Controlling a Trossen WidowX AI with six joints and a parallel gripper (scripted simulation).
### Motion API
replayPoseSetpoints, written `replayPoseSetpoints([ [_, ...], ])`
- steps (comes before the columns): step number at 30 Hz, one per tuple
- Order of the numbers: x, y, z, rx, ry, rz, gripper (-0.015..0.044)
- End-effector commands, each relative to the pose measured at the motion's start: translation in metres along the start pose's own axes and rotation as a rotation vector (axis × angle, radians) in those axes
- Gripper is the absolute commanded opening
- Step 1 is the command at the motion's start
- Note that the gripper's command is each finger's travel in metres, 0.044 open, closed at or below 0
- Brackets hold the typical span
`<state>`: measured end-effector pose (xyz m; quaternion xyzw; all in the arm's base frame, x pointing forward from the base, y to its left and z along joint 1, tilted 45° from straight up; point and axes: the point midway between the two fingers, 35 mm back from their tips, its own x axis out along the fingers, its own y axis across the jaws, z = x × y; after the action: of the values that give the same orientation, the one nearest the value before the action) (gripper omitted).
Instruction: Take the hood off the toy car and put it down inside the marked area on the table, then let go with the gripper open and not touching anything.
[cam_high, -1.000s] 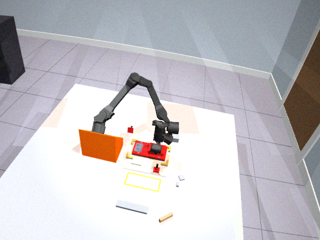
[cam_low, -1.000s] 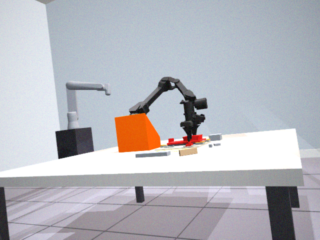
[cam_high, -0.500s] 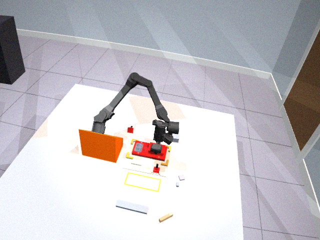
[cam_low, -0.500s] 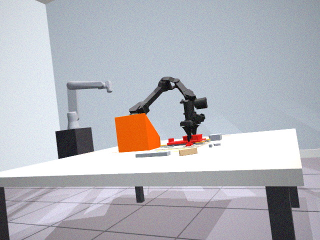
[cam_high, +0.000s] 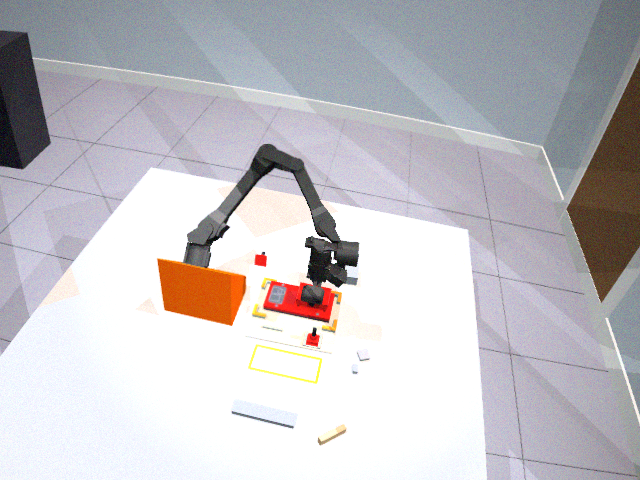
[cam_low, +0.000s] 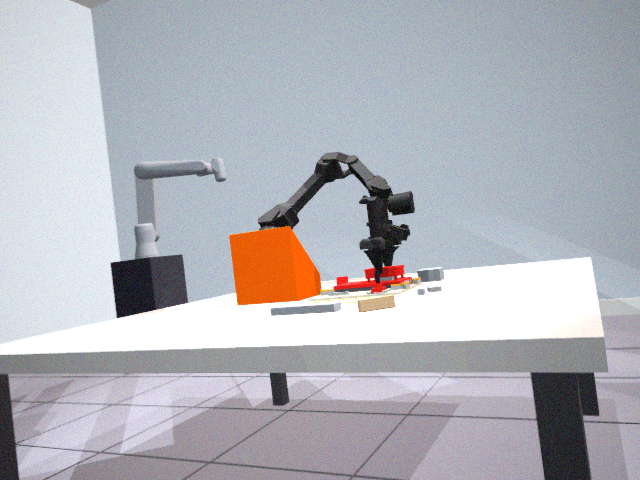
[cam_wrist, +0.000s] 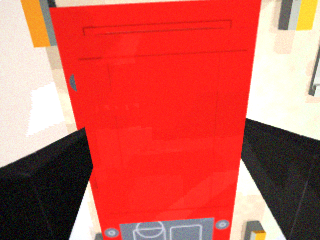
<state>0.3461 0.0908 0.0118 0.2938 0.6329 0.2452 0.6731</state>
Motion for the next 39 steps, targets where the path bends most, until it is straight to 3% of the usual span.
replayPoseSetpoints([
  [1,-0.005,0.001,0.001,-0.005,-0.005,0.001,0.0000],
  [20,-0.018,0.001,0.001,-0.004,-0.005,0.000,0.0000],
  [32,-0.060,0.000,0.001,-0.003,-0.005,-0.002,0.0000],
  [39,-0.054,-0.024,0.003,0.008,-0.002,-0.011,0.0000],
])
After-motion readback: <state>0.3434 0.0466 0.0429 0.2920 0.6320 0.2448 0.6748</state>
